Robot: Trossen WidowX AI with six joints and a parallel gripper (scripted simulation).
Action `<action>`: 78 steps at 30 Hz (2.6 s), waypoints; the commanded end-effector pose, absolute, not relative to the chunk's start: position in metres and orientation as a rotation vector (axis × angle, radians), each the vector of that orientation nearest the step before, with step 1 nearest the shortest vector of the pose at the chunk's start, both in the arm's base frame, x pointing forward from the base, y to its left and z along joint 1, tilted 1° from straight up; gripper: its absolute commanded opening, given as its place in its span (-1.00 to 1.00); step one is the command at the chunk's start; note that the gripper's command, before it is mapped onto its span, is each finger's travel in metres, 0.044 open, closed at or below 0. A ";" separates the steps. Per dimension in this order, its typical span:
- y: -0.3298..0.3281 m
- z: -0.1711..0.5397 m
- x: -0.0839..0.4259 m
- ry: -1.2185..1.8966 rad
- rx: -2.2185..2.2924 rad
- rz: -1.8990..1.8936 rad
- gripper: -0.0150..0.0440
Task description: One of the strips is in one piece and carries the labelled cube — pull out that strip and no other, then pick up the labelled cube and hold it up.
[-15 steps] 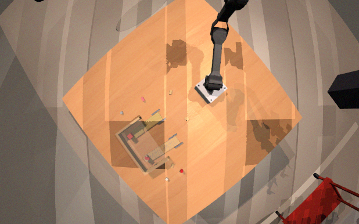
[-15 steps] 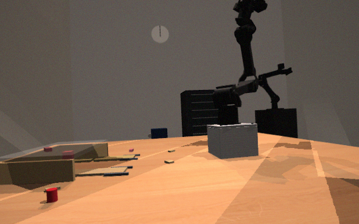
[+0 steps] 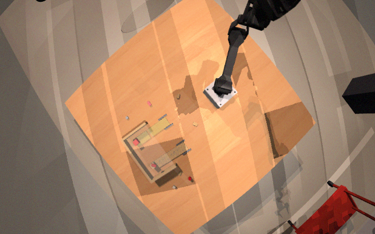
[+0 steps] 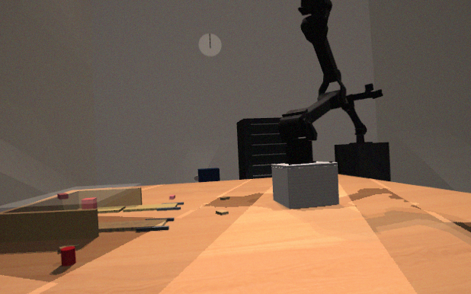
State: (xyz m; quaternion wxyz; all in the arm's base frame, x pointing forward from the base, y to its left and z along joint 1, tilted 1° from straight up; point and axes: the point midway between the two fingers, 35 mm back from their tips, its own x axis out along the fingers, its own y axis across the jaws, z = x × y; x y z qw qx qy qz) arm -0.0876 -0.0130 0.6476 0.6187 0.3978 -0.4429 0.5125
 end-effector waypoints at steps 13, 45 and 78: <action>0.069 0.565 0.141 -0.602 0.639 0.652 0.86; -0.019 0.123 0.318 0.588 0.003 -0.068 0.86; 0.039 0.072 0.387 1.167 0.170 -0.083 -0.47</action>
